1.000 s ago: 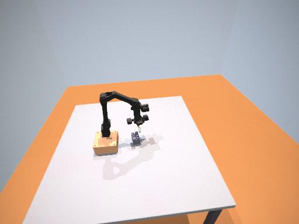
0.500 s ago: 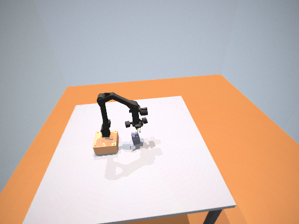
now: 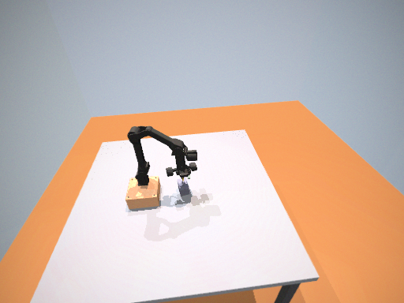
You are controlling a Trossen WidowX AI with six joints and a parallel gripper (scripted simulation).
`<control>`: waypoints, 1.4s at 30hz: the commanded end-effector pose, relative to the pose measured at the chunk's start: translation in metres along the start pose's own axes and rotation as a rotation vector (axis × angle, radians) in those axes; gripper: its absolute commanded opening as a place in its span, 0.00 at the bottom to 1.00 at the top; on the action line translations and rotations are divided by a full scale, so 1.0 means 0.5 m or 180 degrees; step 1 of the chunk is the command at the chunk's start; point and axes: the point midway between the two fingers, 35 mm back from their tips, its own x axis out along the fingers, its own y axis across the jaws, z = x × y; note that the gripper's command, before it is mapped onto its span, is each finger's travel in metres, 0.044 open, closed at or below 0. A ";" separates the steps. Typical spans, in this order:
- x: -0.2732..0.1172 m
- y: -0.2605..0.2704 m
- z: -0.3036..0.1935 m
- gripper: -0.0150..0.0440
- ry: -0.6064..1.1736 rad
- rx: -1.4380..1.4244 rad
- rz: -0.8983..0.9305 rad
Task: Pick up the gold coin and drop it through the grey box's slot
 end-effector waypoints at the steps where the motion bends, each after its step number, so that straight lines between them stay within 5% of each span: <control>1: 0.001 -0.002 0.000 0.25 0.0006 -0.0008 0.0001; 42: 0.009 -0.007 0.001 0.25 0.0000 -0.0012 0.0006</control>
